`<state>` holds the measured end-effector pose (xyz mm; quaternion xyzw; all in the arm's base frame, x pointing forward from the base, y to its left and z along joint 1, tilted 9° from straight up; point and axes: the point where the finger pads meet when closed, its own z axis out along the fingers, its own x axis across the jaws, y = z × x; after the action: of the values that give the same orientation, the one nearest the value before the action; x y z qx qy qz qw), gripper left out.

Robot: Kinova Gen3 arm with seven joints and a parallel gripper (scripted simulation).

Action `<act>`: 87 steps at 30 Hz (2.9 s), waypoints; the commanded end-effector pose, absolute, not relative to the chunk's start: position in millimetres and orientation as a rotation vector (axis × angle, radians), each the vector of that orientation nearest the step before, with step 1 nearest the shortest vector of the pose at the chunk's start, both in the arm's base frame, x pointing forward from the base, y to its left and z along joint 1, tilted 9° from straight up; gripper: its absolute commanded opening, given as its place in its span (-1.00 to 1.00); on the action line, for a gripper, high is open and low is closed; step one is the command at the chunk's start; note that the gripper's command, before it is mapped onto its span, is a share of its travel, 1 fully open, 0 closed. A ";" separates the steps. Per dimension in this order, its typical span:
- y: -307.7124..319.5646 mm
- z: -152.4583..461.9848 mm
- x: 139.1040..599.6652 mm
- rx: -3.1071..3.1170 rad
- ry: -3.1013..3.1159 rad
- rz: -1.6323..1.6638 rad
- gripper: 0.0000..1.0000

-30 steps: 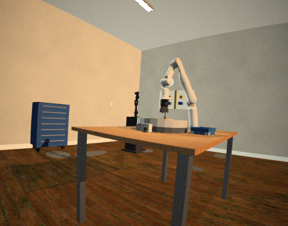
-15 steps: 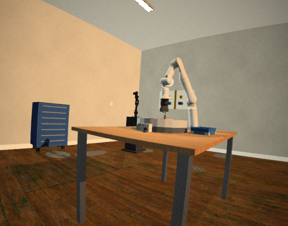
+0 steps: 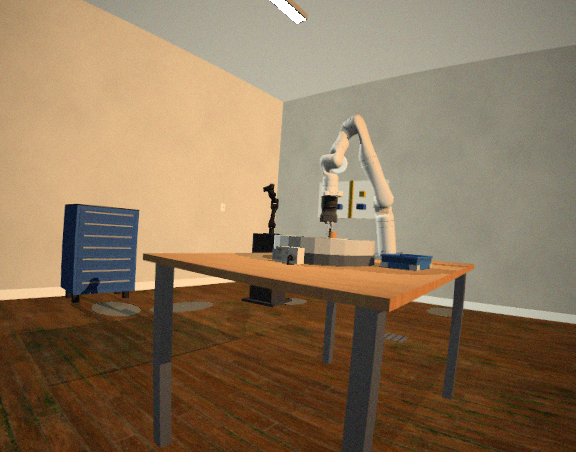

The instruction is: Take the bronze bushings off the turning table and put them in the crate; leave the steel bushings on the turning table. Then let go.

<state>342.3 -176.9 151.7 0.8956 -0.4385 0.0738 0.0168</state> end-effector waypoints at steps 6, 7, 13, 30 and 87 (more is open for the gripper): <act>-178.7 154.8 342.9 2.778 -1.365 0.240 -1.00; -178.7 154.8 342.9 2.778 -1.365 0.240 -1.00; -178.4 157.7 342.6 2.778 -1.365 0.239 -1.00; -176.8 172.3 340.8 2.778 -1.365 0.239 -1.00; -59.2 201.4 338.8 2.778 -1.366 0.239 -1.00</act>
<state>338.6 -64.2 200.9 0.8912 -0.4470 0.0754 0.0169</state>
